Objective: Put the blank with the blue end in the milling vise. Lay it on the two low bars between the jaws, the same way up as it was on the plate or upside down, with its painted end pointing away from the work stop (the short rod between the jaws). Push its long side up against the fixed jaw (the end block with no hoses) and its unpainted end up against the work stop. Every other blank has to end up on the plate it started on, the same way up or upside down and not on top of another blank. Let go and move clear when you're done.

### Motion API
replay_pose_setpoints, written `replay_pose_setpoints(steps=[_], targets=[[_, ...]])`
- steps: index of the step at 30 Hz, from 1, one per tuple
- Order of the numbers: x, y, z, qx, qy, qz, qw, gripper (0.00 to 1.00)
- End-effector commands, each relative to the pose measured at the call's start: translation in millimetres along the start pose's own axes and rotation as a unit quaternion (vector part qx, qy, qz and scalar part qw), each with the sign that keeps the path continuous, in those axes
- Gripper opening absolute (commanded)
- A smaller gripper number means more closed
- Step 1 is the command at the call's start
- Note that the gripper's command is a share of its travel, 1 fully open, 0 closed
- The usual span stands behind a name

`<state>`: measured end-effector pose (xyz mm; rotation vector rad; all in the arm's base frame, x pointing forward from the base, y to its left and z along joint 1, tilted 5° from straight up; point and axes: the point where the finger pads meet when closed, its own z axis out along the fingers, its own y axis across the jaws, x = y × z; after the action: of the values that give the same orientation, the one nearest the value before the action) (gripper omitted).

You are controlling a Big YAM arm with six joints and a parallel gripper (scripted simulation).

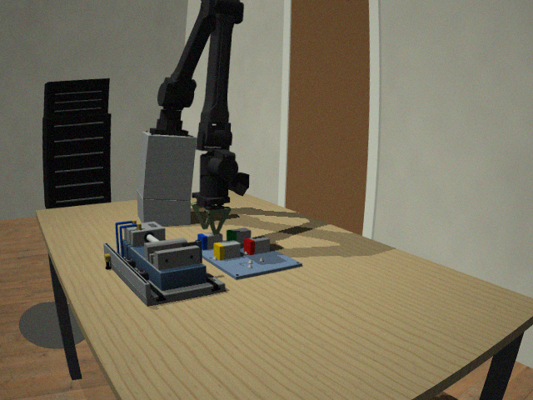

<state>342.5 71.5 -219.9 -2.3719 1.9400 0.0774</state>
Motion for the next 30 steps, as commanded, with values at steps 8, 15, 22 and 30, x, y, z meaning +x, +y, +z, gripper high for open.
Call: replay_pose_setpoints(steps=[8, 15, 22, 30], targets=[[-2.5, 7.2, 7.5, -0.008, 0.0, 0.001, 1.0, 0.64], [-2.8, 11.0, 7.6, -0.009, 0.0, 0.001, 1.0, 0.64], [-2.8, 12.8, 7.5, -0.011, 0.0, 0.002, 1.0, 0.64], [-2.7, 10.3, 7.4, -0.009, 0.0, 0.001, 1.0, 0.64]])
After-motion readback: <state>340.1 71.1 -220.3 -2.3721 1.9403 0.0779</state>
